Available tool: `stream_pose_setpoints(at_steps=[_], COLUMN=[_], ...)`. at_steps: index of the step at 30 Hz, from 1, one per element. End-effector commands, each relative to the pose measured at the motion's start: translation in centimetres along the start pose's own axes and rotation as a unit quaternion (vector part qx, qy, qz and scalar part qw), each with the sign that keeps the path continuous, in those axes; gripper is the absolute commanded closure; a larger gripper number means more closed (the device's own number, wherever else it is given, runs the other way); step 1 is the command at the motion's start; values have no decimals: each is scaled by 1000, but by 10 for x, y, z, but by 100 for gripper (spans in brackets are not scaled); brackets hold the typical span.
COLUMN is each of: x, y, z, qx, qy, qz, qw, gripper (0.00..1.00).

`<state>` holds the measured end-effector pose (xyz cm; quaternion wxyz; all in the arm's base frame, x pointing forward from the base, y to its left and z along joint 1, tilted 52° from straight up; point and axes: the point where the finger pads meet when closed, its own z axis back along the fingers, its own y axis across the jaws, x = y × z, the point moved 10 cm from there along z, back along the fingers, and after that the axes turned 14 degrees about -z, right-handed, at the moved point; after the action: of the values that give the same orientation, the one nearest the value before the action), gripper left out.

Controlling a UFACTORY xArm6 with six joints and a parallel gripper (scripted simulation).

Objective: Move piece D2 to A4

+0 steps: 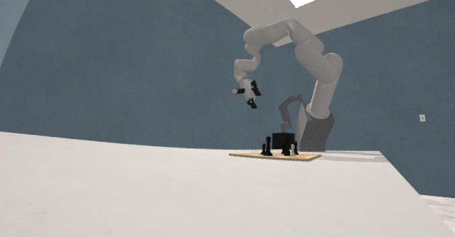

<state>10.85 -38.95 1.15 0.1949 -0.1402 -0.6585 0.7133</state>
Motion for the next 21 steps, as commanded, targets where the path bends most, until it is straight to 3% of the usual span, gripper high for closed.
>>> stream_pose_setpoints(at_steps=[1,21], x=[0,-4], y=[-1,-2], z=[1,-1], qx=[1,-2], qy=[1,-1], qz=[1,13], qw=[1000,1000], gripper=[0,0])
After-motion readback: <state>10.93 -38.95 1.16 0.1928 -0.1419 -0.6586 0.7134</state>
